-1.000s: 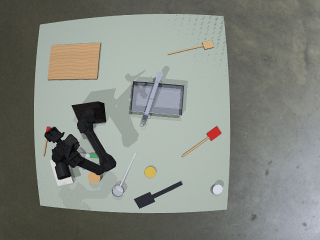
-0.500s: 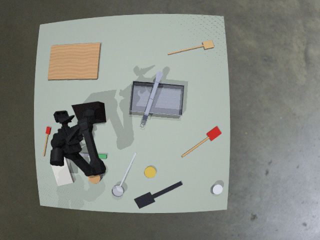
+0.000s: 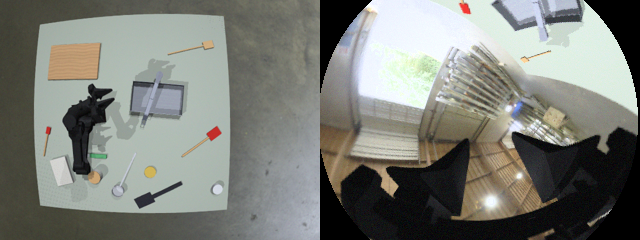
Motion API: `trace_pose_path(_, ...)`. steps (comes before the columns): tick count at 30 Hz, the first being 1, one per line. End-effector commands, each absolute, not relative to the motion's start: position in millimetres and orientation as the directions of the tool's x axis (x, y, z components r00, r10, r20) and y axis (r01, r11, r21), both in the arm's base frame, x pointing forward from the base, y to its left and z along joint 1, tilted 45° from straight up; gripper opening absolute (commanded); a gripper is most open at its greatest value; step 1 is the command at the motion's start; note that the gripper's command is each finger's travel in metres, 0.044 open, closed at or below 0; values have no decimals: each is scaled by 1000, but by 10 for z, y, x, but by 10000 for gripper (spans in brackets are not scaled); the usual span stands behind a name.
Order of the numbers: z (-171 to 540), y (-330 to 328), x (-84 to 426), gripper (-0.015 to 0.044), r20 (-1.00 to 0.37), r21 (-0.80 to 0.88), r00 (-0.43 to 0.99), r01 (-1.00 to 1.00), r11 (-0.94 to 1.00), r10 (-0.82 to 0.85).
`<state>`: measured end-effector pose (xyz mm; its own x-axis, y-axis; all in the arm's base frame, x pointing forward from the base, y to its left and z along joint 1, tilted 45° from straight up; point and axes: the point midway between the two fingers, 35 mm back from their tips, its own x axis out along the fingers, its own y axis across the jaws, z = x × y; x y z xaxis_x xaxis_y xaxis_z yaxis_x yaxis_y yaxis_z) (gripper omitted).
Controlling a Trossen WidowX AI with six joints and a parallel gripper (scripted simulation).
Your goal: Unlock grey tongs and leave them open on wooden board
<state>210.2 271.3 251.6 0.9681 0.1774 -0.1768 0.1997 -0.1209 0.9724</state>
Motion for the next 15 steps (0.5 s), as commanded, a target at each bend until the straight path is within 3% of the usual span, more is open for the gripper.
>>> trace_pose_path(1,2060,2500,2554,260,-263,965,965,263,-3,-9)
trace_pose_path(8,1306,1832,3144,260,-378,888,865,439,134,-331)
trace_pose_path(15,547,893,3415,260,-452,746,631,655,120,-630)
